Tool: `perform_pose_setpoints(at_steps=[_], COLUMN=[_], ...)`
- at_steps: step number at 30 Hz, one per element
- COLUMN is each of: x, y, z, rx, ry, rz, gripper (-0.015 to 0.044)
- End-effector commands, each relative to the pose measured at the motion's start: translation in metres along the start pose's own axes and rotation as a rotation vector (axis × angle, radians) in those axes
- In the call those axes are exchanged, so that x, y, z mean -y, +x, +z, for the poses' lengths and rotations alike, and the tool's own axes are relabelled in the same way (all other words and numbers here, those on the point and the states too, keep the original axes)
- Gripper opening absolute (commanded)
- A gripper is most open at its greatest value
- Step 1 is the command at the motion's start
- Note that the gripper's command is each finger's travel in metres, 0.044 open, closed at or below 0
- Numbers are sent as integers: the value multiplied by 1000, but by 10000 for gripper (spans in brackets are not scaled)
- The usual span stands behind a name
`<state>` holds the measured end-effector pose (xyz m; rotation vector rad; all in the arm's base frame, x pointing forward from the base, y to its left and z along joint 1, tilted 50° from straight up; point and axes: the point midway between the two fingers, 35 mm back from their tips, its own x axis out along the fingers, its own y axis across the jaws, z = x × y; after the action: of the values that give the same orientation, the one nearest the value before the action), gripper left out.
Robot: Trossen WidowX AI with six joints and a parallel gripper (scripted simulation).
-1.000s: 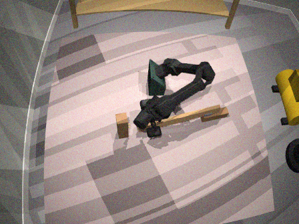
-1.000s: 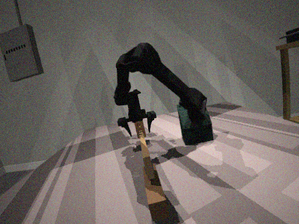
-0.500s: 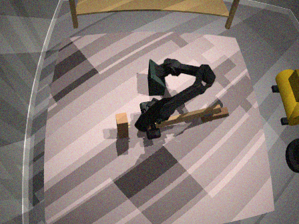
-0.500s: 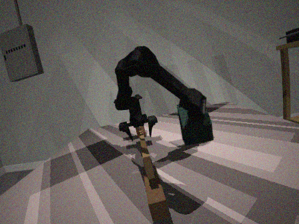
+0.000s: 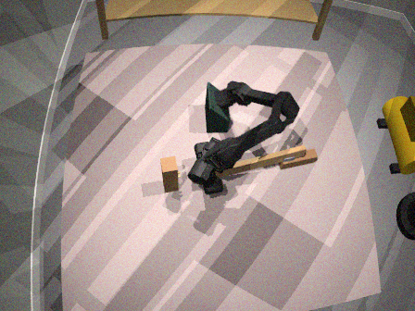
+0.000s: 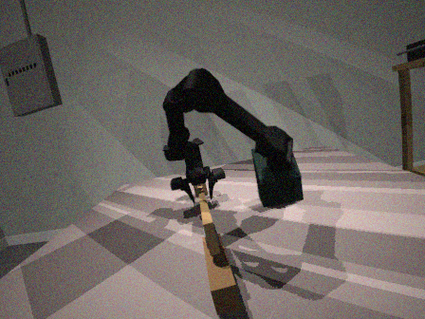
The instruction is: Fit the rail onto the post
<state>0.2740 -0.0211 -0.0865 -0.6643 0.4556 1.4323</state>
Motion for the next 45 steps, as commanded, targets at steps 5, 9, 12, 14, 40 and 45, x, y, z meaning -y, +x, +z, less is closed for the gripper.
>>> perform_pose_setpoints(at_steps=[5,9,12,14,40,45], x=[-1,-1,-1,-1,0,0], y=[2,2,2,2,-7,-9], z=[1,1,1,1,0,0], rx=[6,6,6,6,5,5], ry=[6,6,6,6,6,6], rz=[1,1,1,1,1,1], gripper=[72,26,6,0,0,0])
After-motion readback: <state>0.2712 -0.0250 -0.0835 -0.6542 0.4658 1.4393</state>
